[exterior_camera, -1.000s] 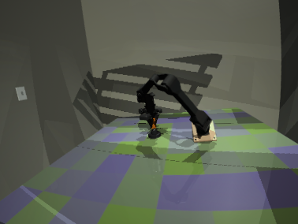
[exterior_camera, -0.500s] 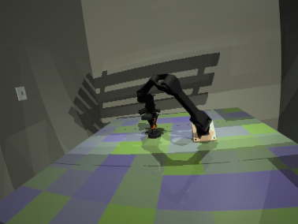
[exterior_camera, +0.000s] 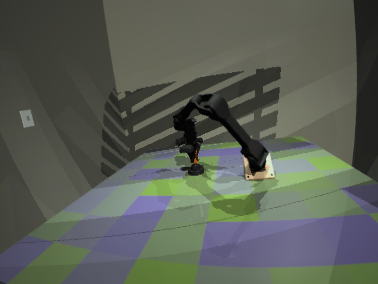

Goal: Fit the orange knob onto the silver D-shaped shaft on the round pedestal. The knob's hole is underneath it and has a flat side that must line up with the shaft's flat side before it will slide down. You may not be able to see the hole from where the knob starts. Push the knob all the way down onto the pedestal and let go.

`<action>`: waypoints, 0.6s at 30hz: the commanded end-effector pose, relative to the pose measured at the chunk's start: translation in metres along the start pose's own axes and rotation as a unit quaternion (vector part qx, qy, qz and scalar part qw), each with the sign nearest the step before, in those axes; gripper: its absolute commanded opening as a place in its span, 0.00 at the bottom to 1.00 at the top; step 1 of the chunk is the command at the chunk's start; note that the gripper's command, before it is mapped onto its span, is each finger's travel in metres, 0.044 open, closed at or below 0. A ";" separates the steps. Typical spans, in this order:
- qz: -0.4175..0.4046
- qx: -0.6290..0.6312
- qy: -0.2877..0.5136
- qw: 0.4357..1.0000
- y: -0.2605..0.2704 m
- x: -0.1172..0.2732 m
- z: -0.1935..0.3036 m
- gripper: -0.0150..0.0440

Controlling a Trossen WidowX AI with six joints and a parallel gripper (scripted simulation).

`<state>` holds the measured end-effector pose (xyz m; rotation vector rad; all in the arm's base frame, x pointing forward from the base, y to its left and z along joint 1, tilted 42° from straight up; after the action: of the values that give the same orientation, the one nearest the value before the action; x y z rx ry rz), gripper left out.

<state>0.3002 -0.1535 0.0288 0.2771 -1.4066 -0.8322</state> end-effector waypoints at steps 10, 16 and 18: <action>-0.002 0.002 -0.001 1.000 0.000 -0.001 0.000 0.25; -0.002 -0.012 -0.001 1.000 0.000 -0.001 0.000 0.25; -0.002 -0.012 -0.001 1.000 0.000 -0.001 0.000 0.25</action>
<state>0.3001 -0.1531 0.0282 0.2640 -1.3991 -0.8435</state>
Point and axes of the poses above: the point midway between the two fingers, 35 mm back from their tips, its own x axis back along the fingers, its own y axis across the jaws, z = x × y, the point moved 5 cm from there along x, back along the fingers, and after that the axes turned 7 degrees about -x, right-handed, at the moved point
